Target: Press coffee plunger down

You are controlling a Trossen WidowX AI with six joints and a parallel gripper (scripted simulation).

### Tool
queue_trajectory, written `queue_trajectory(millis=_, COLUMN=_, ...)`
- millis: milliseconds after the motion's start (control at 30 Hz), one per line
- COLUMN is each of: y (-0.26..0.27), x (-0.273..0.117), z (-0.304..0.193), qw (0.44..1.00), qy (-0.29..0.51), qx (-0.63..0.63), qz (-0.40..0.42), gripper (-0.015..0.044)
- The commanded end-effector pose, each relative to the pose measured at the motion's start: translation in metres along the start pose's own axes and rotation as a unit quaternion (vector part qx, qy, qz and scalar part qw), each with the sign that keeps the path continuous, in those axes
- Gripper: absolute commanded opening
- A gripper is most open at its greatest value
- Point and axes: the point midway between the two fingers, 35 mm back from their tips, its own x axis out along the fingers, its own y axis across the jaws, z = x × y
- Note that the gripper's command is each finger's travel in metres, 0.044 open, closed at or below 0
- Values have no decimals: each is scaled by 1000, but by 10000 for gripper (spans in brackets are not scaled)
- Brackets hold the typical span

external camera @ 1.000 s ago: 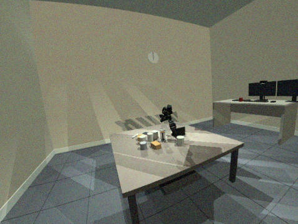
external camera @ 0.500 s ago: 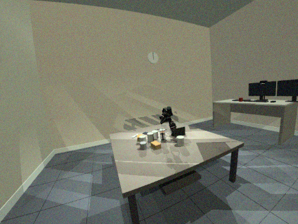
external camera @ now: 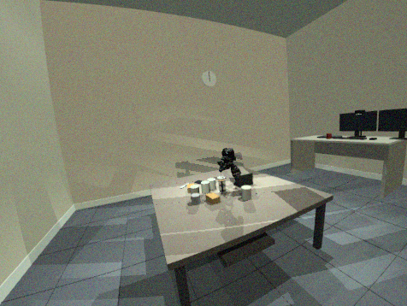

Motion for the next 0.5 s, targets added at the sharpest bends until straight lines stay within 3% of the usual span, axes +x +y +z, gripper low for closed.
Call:
queue_trajectory(millis=0, y=1, x=9, z=-20, qw=1000, qy=19, qx=-14, qz=2, gripper=121)
queue_trajectory(millis=467, y=-1, x=21, z=-34, qw=1000, qy=18, qx=-14, qz=1, gripper=121)
